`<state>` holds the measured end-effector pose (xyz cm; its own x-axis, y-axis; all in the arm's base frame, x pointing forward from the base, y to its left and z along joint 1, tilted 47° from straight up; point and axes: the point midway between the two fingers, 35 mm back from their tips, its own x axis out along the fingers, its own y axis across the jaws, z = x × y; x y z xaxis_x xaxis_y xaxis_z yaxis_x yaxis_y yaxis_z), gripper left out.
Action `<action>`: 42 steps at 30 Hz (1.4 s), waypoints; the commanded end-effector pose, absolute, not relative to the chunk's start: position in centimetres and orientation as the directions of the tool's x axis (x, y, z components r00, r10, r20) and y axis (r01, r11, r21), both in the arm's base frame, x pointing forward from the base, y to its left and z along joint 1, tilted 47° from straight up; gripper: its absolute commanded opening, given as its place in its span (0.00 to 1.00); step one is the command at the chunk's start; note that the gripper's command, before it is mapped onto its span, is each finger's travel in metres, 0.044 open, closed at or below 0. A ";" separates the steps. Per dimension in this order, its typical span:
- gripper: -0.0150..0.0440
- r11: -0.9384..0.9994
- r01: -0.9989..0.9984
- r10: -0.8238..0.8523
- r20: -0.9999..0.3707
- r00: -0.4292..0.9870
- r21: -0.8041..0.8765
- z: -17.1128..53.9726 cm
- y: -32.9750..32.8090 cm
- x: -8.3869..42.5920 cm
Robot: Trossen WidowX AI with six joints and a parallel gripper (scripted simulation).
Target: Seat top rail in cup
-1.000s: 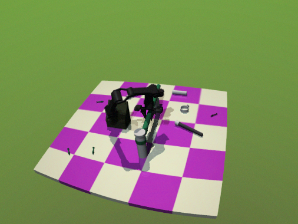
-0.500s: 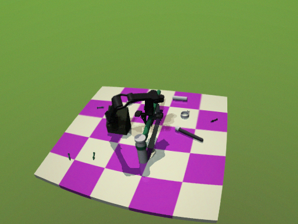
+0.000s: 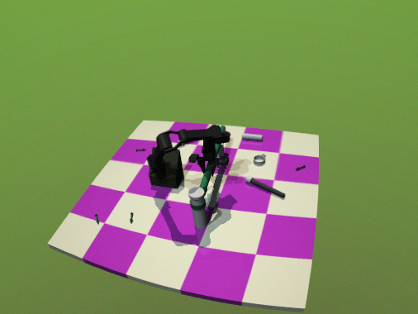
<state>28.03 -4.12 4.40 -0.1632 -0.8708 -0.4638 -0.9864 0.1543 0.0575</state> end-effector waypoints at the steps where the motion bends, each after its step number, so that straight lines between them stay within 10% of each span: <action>1: 0.25 0.149 -0.987 -0.876 -0.456 -0.158 0.056 4.8 -4.1 28.1; 42: 0.25 0.157 -0.986 -0.876 -0.452 -0.169 0.063 5.3 -4.4 28.2</action>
